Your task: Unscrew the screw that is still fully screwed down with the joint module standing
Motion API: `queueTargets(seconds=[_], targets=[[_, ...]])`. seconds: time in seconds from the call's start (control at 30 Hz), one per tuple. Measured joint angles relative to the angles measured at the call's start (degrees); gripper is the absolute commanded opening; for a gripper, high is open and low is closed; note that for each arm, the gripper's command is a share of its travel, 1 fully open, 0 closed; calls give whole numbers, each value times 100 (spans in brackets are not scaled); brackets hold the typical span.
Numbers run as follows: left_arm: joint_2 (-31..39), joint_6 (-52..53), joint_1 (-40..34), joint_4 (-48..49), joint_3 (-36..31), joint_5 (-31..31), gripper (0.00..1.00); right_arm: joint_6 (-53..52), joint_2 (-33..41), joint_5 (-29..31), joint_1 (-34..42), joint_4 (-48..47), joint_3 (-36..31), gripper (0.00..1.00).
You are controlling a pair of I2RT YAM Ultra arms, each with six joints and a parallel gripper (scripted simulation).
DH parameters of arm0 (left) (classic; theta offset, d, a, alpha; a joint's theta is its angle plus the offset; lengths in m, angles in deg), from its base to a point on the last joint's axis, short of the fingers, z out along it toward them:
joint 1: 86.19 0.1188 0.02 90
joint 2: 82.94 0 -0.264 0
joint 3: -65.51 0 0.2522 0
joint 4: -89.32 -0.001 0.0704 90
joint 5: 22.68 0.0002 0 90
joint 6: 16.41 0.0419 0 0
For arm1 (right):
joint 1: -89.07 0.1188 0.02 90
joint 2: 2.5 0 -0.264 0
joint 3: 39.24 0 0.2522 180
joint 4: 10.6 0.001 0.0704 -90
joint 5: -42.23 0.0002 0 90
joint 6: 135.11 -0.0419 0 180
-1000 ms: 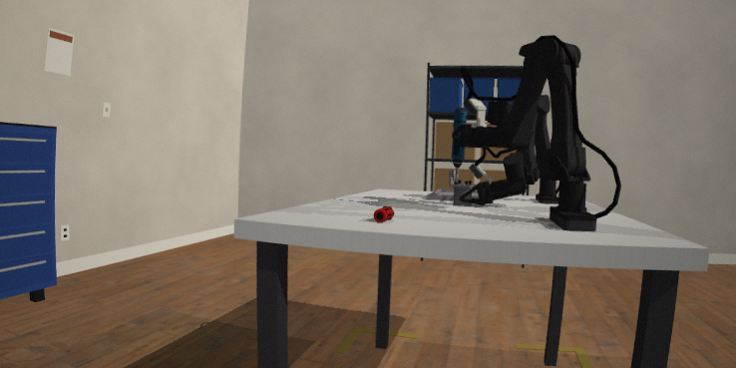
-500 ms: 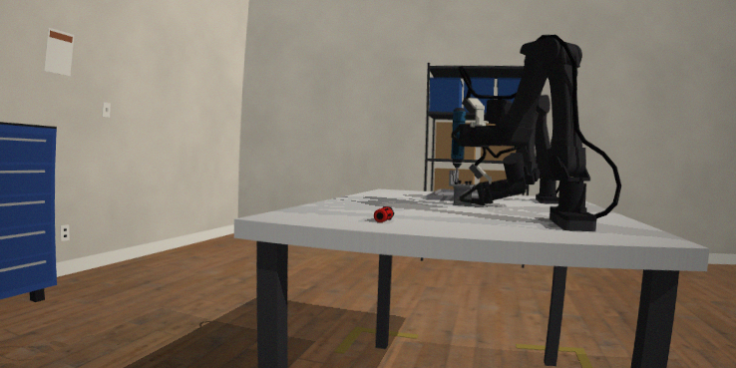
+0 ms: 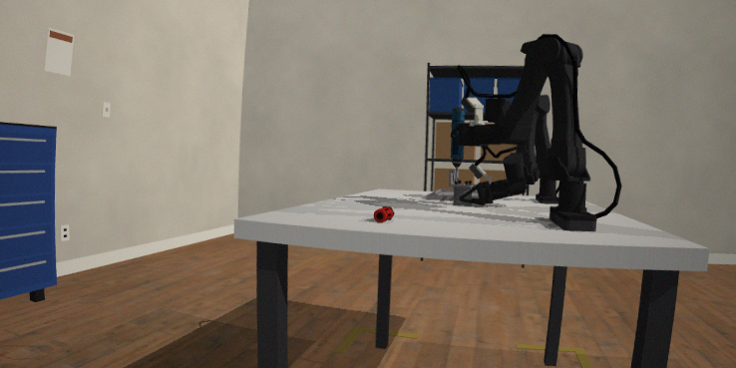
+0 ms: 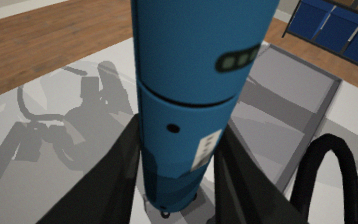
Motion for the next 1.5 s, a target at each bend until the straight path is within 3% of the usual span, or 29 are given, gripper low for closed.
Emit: queueTargets(seconds=[1.5], targets=[[-37,0,0,136,-2,0,42,0,0,0,0,0,0,59]])
